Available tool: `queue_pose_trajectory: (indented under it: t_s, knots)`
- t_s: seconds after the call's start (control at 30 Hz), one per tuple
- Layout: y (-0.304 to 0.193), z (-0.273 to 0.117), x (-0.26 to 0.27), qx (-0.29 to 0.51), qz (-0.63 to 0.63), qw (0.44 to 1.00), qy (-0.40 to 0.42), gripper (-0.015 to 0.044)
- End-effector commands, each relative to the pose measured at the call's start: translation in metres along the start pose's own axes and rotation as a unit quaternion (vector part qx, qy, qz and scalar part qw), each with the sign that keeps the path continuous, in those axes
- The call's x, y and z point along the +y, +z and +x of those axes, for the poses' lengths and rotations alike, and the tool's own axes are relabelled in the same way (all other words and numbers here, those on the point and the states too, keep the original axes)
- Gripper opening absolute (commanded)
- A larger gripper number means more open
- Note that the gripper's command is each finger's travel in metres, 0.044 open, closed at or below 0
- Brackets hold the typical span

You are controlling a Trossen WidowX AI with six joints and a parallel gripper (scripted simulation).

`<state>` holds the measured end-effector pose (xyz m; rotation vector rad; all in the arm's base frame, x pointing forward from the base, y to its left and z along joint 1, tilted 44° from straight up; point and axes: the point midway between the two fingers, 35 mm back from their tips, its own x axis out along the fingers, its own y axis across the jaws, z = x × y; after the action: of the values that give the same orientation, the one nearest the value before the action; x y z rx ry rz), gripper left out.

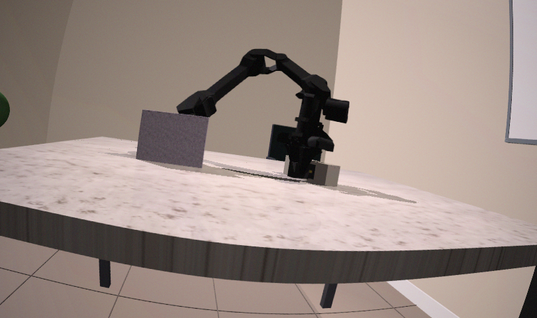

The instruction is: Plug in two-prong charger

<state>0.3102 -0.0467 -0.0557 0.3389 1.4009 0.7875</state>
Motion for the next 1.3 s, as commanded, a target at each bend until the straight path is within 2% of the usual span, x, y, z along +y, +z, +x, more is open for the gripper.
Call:
queue_pose_trajectory:
  t_s: [0.0, 1.27]
  knots:
    - [0.0009, -0.0005, 0.0006, -0.002, 0.003, 1.000, 0.002, 0.0000]
    - [0.0088, -0.0013, 0.0004, -0.002, 0.003, 1.000, 0.002, 0.0000]
